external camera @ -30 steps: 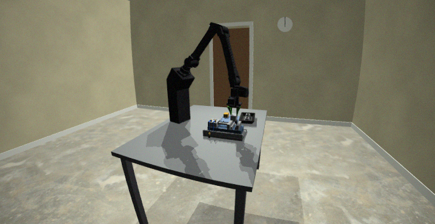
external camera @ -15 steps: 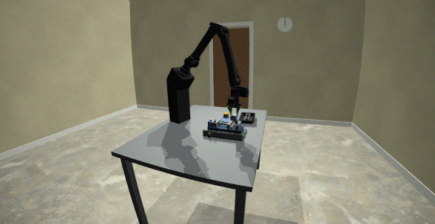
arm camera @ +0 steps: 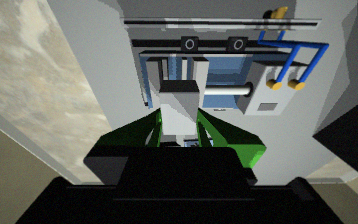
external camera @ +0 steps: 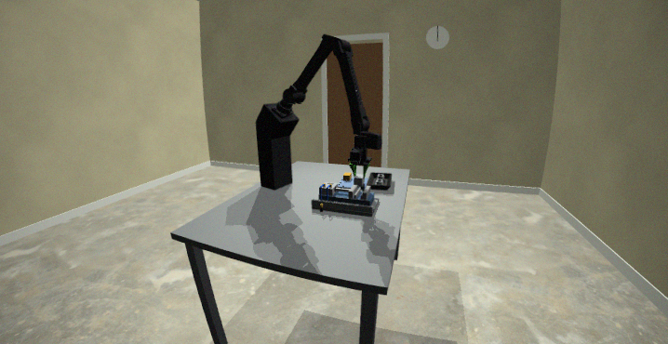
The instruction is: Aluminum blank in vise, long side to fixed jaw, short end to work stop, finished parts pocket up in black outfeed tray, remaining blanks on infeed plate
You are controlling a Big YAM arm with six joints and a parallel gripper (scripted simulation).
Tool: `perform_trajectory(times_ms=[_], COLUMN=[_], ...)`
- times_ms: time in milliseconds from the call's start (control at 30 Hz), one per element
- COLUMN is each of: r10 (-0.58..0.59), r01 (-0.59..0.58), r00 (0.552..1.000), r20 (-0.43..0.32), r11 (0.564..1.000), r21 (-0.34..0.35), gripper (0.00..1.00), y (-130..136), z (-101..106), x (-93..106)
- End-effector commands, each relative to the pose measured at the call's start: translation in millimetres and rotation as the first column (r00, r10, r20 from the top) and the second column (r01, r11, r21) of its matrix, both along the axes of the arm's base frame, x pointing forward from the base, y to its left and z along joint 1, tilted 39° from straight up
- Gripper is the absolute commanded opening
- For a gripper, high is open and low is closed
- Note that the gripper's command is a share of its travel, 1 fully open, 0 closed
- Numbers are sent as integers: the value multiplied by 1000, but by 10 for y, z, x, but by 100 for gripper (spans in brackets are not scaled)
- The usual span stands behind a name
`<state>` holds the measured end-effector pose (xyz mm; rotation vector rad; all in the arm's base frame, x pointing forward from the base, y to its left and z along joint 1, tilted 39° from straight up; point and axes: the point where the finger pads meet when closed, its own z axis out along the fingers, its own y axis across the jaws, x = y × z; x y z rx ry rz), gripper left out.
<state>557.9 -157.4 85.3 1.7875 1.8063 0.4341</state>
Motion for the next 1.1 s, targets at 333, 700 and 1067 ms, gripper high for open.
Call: perform_trajectory(times_ms=[333, 700, 1067], r10=[10, 9, 7], r01=[-10, -8, -7], r00=[999, 999, 999], r20=[51, 51, 52], r11=[1000, 1000, 1000], r21=[-14, -12, -10], gripper=[0, 0, 0], y=[66, 62, 58], z=[305, 323, 339], x=[114, 121, 127])
